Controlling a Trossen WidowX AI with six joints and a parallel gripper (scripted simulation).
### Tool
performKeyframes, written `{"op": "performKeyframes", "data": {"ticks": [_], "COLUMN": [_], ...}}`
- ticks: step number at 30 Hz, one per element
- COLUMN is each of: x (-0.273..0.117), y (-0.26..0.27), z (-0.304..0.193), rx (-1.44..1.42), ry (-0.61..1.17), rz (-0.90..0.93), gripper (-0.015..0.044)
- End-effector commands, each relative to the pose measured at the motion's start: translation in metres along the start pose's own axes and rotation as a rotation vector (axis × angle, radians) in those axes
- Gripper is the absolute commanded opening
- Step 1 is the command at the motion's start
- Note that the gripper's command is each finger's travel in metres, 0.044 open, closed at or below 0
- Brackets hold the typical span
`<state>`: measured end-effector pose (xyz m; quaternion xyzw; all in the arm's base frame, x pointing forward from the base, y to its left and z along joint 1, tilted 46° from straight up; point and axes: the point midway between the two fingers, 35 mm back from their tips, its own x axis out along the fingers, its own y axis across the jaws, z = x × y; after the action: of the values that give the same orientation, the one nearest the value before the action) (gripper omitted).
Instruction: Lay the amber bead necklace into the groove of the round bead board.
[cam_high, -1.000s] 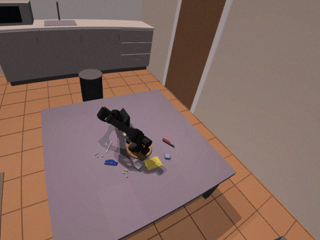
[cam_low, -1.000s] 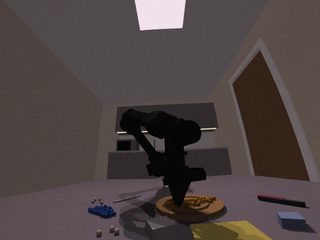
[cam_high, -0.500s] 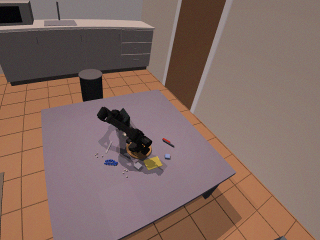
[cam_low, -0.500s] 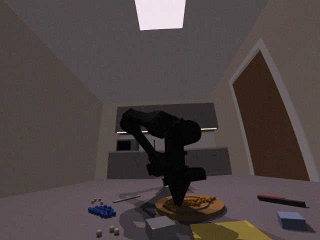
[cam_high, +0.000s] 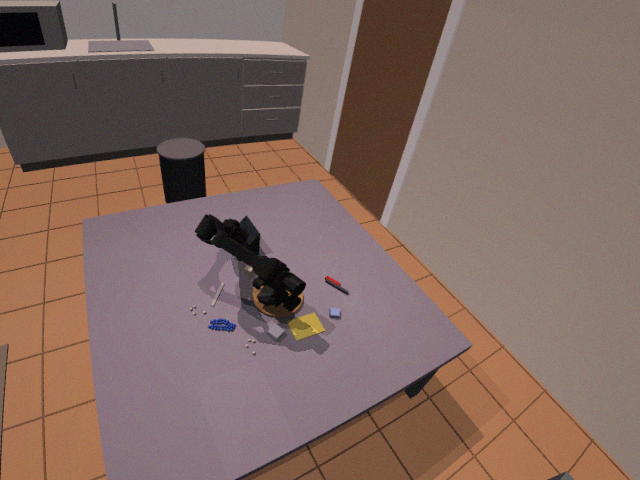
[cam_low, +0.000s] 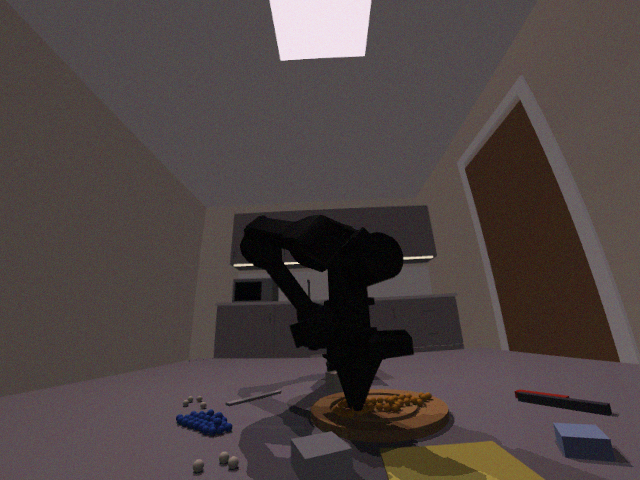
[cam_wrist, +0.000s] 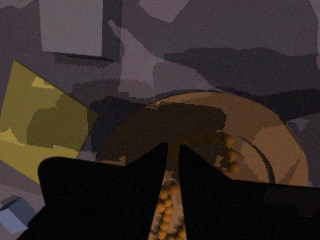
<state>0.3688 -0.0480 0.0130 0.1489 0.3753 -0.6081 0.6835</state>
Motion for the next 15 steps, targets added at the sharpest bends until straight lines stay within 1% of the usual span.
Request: {"op": "performKeyframes", "data": {"ticks": [1,8,15], "x": [0.0006,0.0086,0.0047], "y": [0.0024,0.0023,0.0027], "z": [0.0012,0.0013,0.0013], "rx": [-0.007,-0.007,0.001], "ry": [-0.003,-0.003,0.000], "rz": [-0.002,-0.002,0.001], "gripper": [0.0000,0.0000,0.0184]}}
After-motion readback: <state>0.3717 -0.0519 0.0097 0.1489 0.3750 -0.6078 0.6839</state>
